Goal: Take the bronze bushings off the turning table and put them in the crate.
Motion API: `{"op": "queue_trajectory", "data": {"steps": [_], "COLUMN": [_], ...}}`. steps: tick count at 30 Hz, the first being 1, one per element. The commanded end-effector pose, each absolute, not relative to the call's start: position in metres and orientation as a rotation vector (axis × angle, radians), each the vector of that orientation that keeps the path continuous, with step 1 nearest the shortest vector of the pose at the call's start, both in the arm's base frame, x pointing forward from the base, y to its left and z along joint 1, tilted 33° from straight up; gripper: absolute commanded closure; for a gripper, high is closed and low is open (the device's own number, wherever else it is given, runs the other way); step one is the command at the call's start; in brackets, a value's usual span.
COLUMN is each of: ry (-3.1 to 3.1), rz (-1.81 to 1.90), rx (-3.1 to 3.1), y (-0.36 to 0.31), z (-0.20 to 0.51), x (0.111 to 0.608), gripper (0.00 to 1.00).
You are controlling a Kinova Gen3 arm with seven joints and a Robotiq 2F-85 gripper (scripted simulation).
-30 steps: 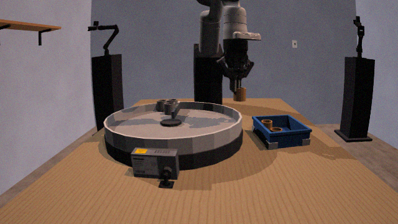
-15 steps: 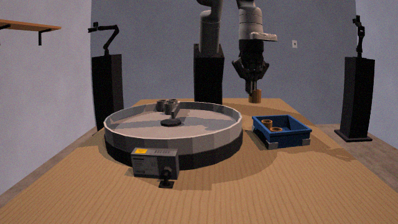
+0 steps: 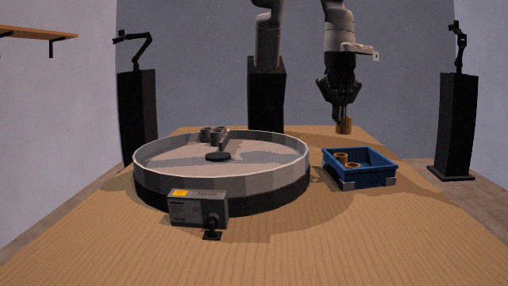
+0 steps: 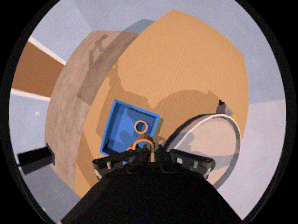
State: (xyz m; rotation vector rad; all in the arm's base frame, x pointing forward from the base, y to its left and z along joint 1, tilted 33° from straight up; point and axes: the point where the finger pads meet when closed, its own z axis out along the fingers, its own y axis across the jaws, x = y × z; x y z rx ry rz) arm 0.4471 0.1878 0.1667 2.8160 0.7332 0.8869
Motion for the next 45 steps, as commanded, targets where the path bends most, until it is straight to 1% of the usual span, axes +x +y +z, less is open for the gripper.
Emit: {"op": "queue_trajectory", "data": {"steps": [1, 9, 14, 26, 31, 45], "ry": [0.768, 0.768, 0.828, 0.828, 0.828, 0.827], "rz": [0.894, 0.894, 0.868, 0.868, 0.868, 0.868], "rx": [2.818, 2.818, 2.837, 2.837, 2.837, 2.837], "y": [0.203, 0.203, 0.219, 0.219, 0.221, 0.222], "z": [0.168, 0.168, 0.160, 0.160, 0.142, 0.136], "x": [0.444, 0.444, 0.416, 0.416, 0.428, 0.432], "gripper": [1.00, 1.00, 1.00, 1.00, 1.00, 1.00]}}
